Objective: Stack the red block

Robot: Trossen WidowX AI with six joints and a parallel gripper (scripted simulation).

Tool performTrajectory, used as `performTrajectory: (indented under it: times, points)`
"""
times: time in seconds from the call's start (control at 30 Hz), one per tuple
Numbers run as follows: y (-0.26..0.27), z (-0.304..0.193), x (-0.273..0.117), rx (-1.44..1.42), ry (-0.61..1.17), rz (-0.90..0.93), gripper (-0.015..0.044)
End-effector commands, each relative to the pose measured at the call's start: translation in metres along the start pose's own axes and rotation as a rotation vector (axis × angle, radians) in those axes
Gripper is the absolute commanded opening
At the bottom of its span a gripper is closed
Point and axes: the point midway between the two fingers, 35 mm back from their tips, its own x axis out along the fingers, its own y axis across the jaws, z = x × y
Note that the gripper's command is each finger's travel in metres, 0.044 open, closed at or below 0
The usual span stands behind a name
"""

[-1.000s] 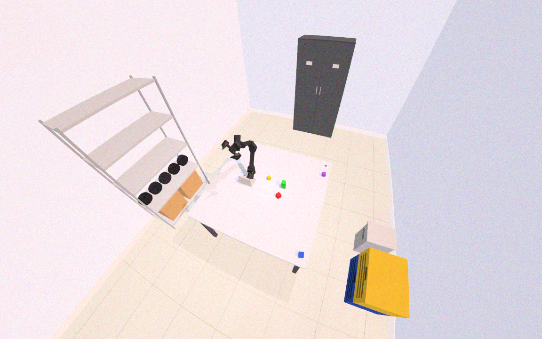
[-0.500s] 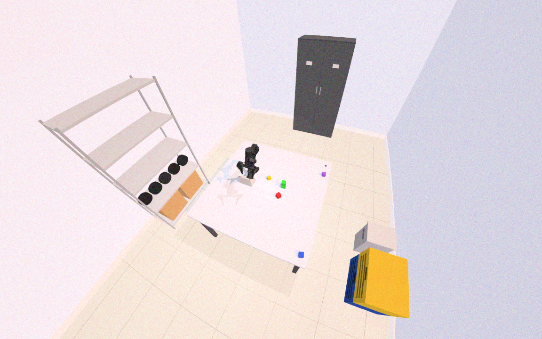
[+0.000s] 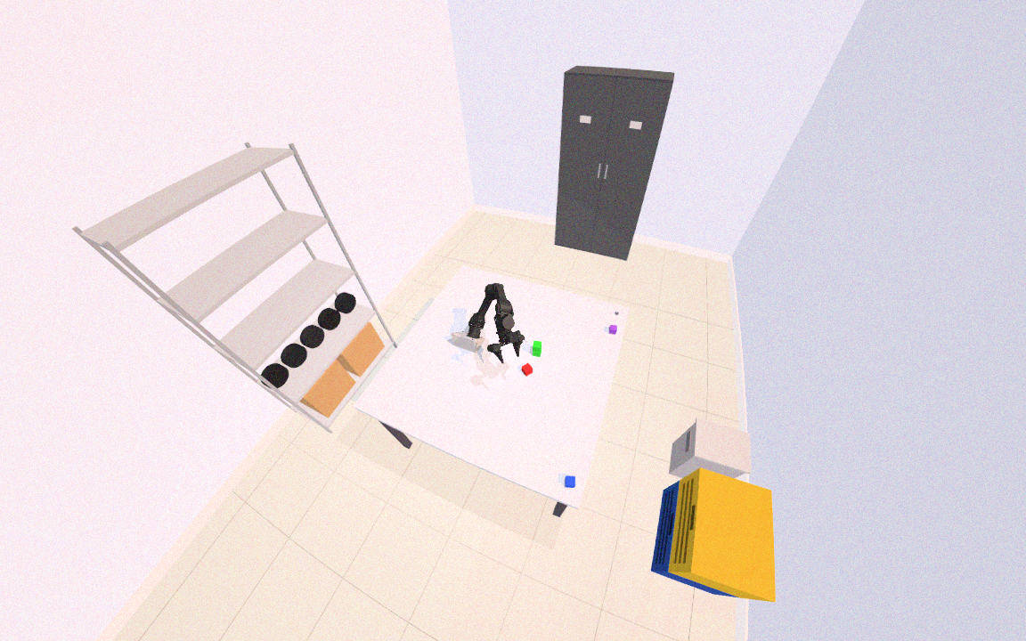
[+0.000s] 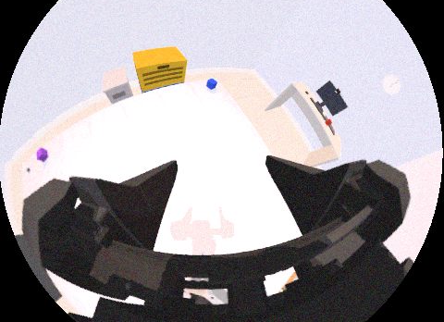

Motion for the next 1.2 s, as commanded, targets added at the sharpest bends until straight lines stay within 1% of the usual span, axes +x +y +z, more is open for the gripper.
performTrajectory:
  times: [0.0,0.27,0.37,0.43,0.8,1.07,1.17]
  points:
    - [0.044,-0.018,0.026,0.028,0.136,0.096,0.0440]
    - [0.133,-0.075,0.067,0.109,0.488,0.242,0.0440]
    - [0.163,-0.102,0.078,0.150,0.642,0.274,0.0440]
    - [0.175,-0.114,0.081,0.169,0.708,0.283,0.0440]
    - [0.184,-0.118,0.087,0.172,0.716,0.284,0.0440]
    - [0.199,-0.144,0.119,0.172,0.716,0.286,0.0440]
    - [0.203,-0.150,0.125,0.172,0.716,0.287,0.0440]
